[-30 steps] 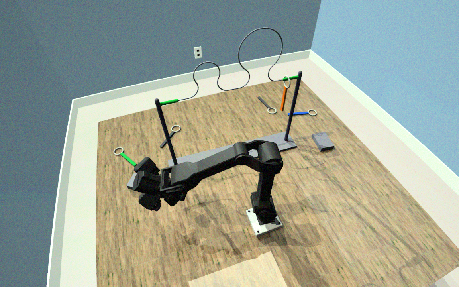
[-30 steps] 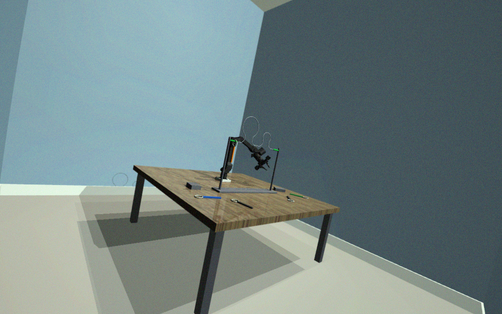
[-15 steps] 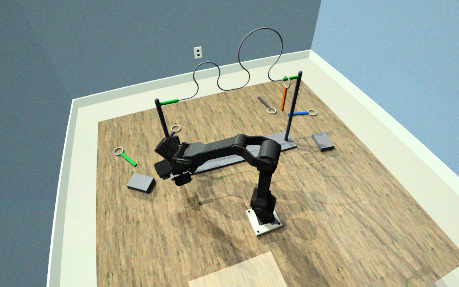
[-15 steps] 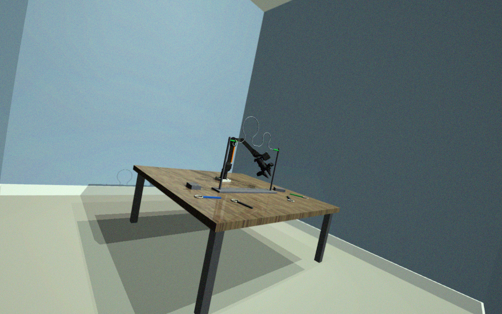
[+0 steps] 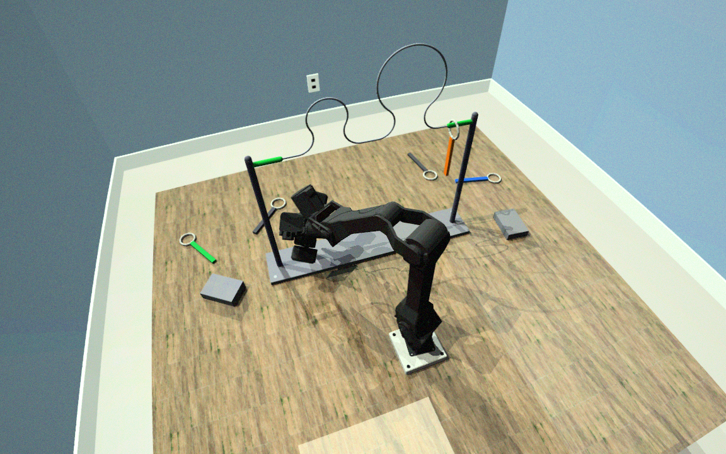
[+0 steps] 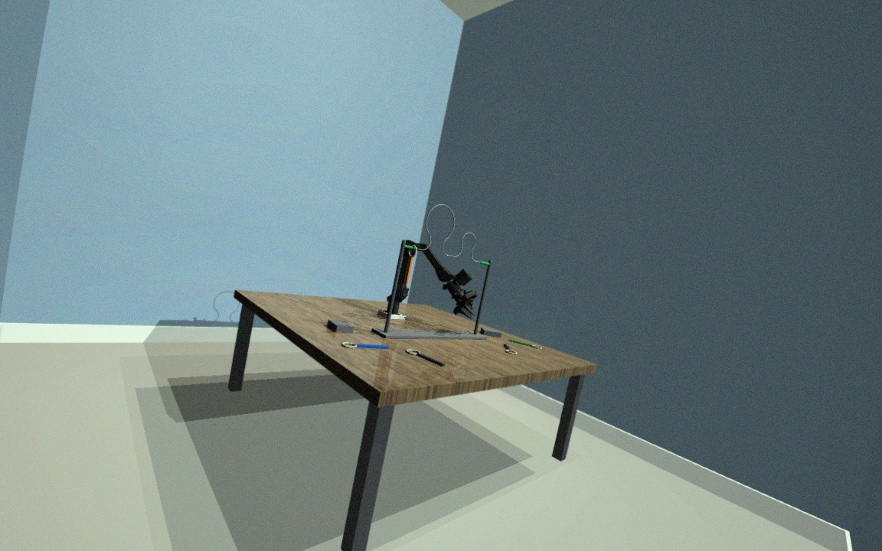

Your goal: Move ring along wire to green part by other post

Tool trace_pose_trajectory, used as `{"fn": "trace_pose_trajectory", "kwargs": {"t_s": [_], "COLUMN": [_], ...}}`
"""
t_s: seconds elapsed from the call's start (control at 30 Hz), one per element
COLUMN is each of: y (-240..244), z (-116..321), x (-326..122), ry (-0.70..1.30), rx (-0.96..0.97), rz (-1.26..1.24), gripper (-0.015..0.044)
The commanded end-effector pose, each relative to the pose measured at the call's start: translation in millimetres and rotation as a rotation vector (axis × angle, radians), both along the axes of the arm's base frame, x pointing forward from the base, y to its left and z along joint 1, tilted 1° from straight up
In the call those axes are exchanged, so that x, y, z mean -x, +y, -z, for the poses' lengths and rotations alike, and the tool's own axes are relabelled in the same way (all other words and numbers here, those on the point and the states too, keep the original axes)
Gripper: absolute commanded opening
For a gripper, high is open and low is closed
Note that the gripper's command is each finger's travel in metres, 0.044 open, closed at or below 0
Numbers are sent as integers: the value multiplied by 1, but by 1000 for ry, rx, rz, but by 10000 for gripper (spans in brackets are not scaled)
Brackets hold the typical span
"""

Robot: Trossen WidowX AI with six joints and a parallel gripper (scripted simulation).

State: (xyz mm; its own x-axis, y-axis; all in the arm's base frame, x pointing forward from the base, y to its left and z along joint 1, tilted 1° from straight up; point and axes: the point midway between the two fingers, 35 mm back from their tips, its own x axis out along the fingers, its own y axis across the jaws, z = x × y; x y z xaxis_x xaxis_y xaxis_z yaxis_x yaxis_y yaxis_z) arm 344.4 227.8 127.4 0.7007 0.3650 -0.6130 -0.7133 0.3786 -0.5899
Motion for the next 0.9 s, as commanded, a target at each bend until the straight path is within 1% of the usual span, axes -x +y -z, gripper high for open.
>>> {"fn": "trace_pose_trajectory", "kwargs": {"t_s": [0.0,0.23,0.43,0.63,0.87], "y": [-27,-82,-134,-188,-249], "z": [2,0,-3,-7,-14], "x": [-19,-46,-60,-64,-56], "ry": [14,15,-2,-34,-88], "rx": [-105,-281,-425,-557,-694], "rz": [76,202,301,387,468], "gripper": [160,160,160,160,160]}}
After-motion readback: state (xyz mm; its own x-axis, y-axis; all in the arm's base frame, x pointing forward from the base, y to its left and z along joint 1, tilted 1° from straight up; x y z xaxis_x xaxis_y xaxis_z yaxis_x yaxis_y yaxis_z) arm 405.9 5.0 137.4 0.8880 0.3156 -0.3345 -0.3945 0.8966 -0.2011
